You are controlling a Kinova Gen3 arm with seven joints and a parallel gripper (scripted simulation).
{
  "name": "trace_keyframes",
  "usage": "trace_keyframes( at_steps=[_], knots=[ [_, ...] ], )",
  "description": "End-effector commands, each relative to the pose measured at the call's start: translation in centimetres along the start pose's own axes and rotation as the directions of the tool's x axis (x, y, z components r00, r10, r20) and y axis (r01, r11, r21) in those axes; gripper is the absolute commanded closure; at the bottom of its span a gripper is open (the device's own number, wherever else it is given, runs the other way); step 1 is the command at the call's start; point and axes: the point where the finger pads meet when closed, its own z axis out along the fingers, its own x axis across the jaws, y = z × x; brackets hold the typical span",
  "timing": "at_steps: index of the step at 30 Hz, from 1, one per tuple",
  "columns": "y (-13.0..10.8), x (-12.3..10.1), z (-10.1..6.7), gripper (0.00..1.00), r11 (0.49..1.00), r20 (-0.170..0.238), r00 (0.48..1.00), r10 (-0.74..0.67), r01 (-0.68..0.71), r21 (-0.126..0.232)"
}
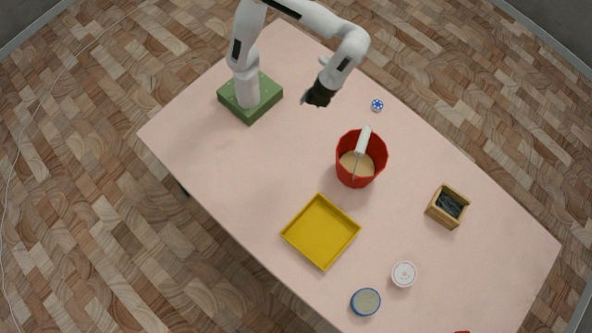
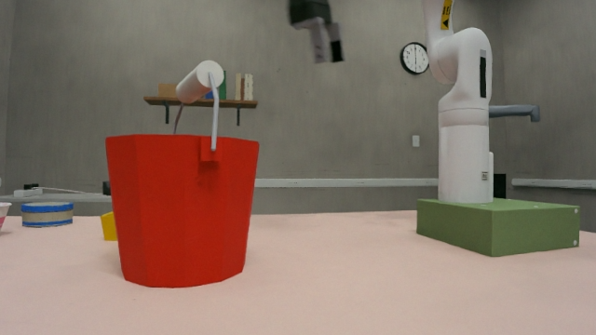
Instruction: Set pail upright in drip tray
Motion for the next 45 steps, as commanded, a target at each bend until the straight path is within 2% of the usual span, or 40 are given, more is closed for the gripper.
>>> trace_keyframes(
  at_steps=[1, 7, 10, 17, 45],
  knots=[
    [2.6, 6.3, -1.5, 0.0, 0.992, -0.094, 0.988, 0.122, -0.119, 0.036],
    [6.6, 13.0, -3.6, 0.0, 0.965, -0.2, 0.945, 0.26, -0.249, 0.082],
    [8.3, 15.5, -4.4, 0.0, 0.949, -0.239, 0.919, 0.314, -0.297, 0.104],
    [9.4, 16.9, -4.9, 0.0, 0.938, -0.262, 0.901, 0.345, -0.325, 0.117],
    [9.4, 16.9, -4.9, 0.0, 0.938, -0.262, 0.901, 0.346, -0.326, 0.117]
  ],
)
